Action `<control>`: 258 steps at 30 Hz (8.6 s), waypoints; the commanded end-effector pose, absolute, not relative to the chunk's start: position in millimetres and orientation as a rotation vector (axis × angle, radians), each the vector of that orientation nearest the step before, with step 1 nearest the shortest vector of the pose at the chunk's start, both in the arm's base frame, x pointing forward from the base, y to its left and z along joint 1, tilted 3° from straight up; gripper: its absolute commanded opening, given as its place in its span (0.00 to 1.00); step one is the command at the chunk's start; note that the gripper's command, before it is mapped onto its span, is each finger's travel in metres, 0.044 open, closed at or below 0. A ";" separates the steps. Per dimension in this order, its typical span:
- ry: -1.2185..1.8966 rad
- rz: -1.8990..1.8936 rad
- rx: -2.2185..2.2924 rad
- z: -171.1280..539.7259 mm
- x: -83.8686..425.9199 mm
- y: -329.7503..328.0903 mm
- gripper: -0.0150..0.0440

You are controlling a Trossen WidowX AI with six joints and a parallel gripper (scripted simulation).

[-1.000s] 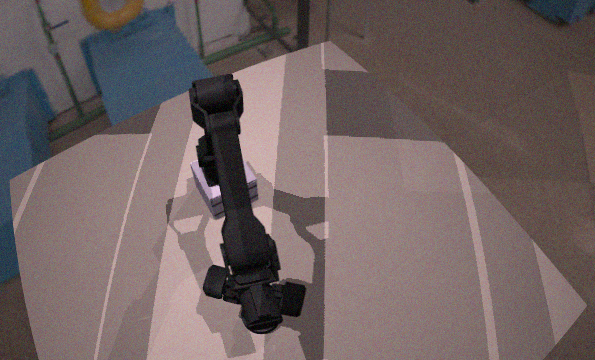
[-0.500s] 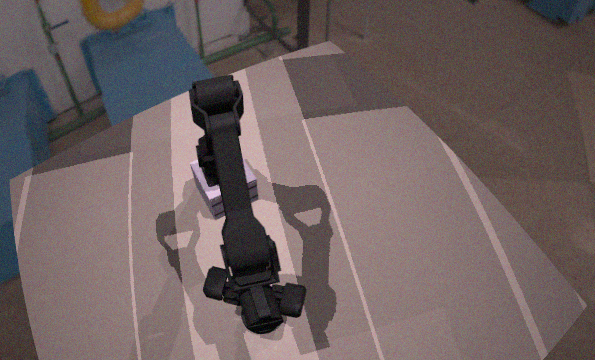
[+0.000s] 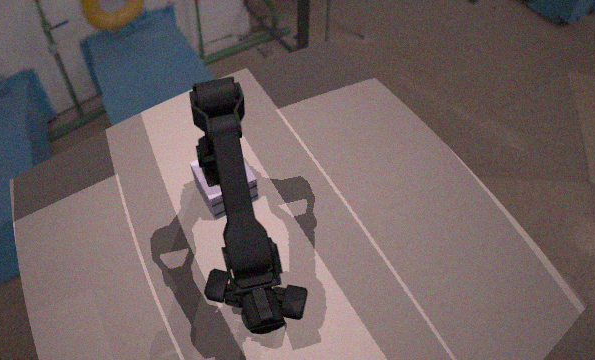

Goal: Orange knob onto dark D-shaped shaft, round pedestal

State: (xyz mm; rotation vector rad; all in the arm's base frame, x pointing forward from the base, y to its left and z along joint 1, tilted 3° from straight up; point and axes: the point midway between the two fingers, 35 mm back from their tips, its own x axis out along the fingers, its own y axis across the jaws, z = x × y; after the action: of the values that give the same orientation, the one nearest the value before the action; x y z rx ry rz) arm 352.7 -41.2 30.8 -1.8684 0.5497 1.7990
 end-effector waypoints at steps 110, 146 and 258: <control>0.574 1.770 -1.850 36.0 352.4 -41.8 0.25; 1.508 0.088 -0.021 36.5 352.2 -43.7 0.25; 1.497 -0.271 0.360 29.4 350.7 -40.2 0.25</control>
State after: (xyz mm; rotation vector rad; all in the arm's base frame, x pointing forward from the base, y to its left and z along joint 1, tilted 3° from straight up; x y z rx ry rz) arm 349.7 -40.3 29.4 0.3754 1.5001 -0.2866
